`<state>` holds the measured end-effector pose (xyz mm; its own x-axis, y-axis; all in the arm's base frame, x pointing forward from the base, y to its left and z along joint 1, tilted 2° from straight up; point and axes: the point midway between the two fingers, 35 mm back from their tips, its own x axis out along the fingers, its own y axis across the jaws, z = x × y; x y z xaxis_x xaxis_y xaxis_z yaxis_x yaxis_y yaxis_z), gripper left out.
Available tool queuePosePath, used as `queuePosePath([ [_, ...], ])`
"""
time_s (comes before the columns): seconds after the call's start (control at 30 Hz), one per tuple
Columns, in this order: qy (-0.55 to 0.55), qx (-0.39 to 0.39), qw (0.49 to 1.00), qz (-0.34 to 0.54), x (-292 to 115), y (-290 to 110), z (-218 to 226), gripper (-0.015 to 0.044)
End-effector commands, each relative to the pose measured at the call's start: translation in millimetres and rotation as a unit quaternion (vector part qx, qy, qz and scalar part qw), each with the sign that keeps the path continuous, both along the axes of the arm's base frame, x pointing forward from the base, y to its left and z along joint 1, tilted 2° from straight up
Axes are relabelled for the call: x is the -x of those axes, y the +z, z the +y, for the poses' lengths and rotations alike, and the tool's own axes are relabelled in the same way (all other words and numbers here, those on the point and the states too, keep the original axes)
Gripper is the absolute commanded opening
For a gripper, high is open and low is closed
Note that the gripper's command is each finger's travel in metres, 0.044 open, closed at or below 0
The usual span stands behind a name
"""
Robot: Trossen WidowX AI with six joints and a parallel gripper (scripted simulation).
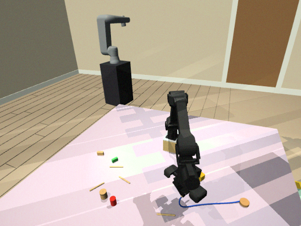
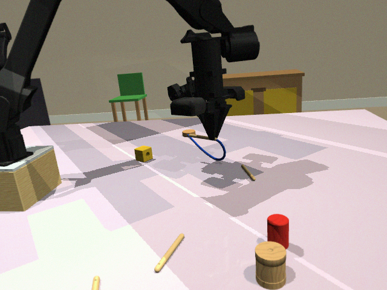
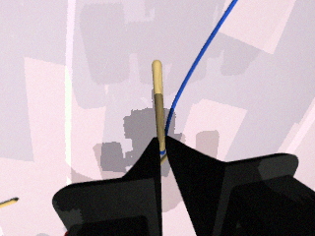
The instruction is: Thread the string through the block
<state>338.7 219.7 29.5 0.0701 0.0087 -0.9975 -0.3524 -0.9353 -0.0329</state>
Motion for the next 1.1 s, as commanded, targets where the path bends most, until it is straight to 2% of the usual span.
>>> queuePosePath([
  [0.0,0.002,0.003,1.000,-0.001,-7,-1,-3,0.0000],
  [0.4,0.002,0.004,1.000,-0.003,-19,0,-9,0.0000],
  [1.07,0.002,0.004,1.000,-0.002,-9,-16,-19,0.0000],
])
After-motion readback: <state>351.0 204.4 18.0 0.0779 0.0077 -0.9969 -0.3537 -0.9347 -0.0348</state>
